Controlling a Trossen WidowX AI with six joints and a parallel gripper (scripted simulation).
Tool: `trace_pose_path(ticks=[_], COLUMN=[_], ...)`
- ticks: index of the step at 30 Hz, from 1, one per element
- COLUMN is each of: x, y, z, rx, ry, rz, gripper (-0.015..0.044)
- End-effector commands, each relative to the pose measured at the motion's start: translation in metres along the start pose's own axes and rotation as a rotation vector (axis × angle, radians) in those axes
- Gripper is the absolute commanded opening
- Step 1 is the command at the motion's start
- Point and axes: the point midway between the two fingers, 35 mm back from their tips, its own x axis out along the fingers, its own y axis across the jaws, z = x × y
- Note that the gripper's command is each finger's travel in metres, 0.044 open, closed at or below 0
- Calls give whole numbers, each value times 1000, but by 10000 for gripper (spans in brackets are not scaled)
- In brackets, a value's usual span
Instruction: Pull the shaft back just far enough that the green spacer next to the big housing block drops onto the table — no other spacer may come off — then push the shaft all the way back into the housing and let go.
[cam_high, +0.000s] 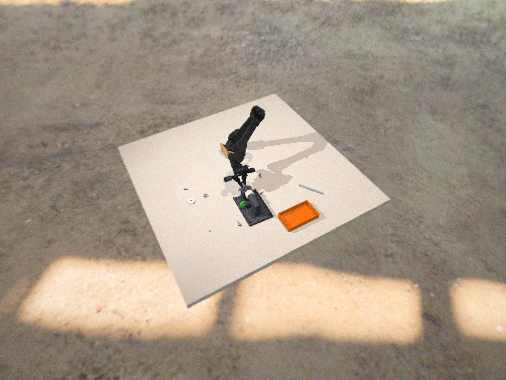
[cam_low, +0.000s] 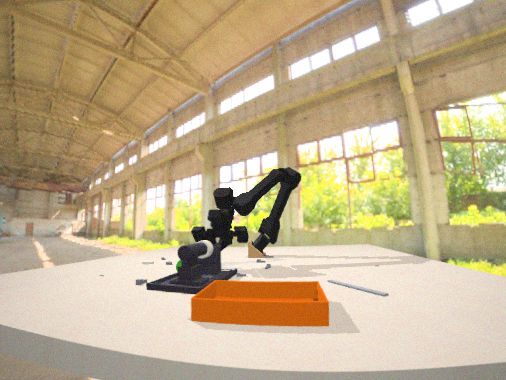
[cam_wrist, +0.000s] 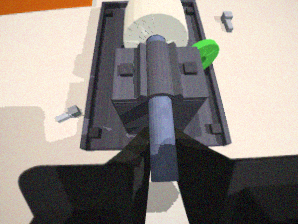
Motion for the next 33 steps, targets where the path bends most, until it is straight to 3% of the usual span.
trace_pose_path(ticks=[1,25,33], x=[1,5,3], y=[0,0,0], z=[3,7,3], rx=[3,3,5], ry=[-2,-3,2], rz=[-3,-3,1], gripper=[0,0,210])
